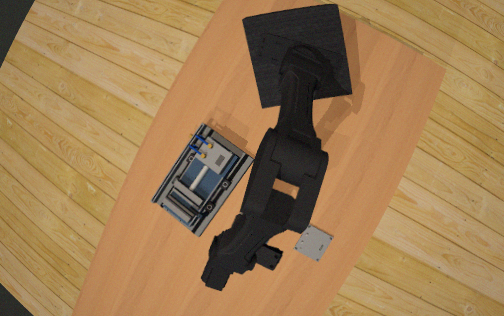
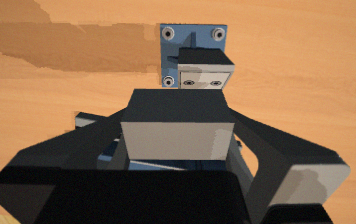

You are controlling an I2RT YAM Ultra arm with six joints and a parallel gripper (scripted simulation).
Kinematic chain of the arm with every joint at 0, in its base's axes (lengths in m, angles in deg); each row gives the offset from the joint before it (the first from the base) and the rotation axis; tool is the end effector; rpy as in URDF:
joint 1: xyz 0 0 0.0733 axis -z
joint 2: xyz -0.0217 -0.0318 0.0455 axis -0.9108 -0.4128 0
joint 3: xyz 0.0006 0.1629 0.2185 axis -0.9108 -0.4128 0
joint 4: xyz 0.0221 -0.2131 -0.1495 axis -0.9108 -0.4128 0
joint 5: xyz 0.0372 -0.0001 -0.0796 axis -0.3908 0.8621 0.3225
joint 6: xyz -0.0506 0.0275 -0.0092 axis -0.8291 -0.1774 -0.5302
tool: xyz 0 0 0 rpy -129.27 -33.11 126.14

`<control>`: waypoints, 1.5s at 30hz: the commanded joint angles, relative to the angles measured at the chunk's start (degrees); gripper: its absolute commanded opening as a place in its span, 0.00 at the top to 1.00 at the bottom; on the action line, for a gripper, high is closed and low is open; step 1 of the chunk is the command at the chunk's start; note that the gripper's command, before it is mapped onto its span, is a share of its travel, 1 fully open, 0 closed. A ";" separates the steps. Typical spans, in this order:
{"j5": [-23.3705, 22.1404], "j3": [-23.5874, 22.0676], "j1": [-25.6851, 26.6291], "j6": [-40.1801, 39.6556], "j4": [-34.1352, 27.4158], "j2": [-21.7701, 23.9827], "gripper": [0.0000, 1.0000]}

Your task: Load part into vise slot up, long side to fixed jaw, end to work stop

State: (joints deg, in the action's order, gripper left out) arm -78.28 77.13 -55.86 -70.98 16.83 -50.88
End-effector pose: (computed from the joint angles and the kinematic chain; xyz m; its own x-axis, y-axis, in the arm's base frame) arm 0.3863 -0.0493 0.2278 -0.0227 -0.9344 -0.3556 -0.8982 0.1752 -0.4031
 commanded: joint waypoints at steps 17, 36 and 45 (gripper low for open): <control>6.10 1.63 -1.98 2.69 -1.12 3.05 1.00; 6.40 1.68 -1.57 2.82 -1.19 3.09 1.00; 6.40 1.68 -1.57 2.82 -1.19 3.09 1.00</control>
